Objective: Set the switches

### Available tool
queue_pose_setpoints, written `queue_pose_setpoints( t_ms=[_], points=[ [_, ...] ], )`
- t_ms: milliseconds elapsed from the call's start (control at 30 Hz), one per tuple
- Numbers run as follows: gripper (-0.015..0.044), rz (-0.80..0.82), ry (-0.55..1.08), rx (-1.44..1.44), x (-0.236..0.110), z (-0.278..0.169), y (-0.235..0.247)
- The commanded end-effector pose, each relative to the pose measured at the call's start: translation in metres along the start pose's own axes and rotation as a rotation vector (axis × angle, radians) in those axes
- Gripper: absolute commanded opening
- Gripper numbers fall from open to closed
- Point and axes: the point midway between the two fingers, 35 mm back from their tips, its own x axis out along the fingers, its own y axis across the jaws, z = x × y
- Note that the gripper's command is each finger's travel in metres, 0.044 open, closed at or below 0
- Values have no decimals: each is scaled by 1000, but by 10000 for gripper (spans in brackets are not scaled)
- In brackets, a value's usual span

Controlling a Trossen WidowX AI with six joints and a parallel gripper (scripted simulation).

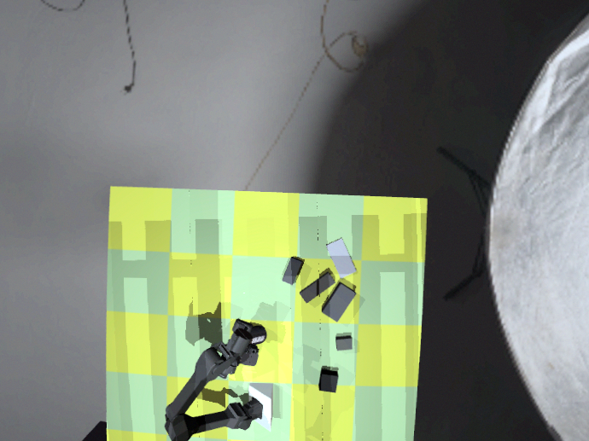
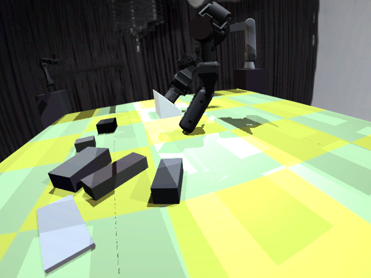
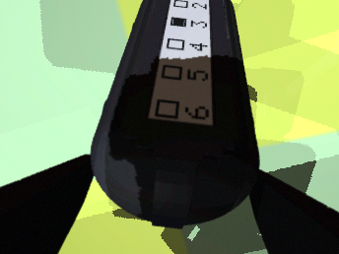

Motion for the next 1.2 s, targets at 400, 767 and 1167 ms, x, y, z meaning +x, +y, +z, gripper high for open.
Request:
queue_pose_setpoints(
  t_ms=[400,767,1167],
  points=[
    [338,-10,-3,2,10,-10,-1],
    [338,-10,-2,2,15,-18,-1],
    [338,-10,-2,2,21,-25,-1]
  ],
)
